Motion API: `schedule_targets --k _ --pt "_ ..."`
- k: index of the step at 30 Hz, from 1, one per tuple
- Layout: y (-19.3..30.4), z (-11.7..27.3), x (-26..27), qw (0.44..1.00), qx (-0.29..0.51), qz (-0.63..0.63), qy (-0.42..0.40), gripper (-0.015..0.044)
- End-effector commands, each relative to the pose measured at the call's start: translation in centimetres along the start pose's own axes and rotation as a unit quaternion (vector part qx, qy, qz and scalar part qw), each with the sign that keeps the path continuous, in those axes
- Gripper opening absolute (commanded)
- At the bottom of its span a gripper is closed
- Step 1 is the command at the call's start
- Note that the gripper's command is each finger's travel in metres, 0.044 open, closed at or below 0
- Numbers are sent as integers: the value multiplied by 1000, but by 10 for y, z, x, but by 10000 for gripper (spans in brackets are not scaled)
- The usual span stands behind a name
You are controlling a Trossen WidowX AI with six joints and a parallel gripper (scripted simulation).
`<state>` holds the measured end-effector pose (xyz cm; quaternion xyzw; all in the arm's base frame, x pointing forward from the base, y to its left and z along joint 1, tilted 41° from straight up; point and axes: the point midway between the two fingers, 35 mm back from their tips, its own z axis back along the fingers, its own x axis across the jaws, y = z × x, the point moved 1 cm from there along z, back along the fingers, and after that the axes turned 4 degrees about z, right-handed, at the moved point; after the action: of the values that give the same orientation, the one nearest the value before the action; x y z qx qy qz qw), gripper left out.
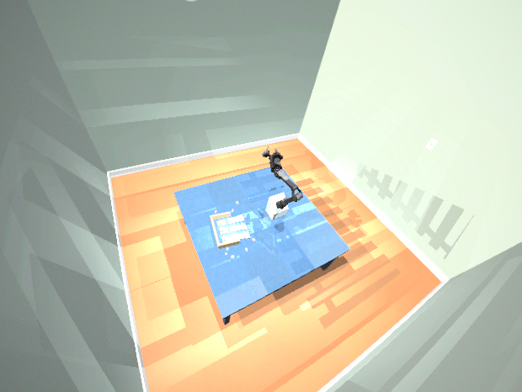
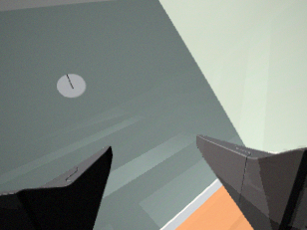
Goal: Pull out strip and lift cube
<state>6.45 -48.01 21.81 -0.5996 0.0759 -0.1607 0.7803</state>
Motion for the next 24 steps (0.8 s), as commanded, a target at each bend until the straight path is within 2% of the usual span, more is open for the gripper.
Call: schedule_targets --k 1,6,12,18,24 --pt "31 27 42 994 33 23 -103 400" --pt "81 75 92 964 86 56 -245 400" --pt "140 149 133 898 152 93 -403 400" --pt "196 233 147 800 218 127 -544 400" --pt "243 321 133 676 284 155 -662 400"
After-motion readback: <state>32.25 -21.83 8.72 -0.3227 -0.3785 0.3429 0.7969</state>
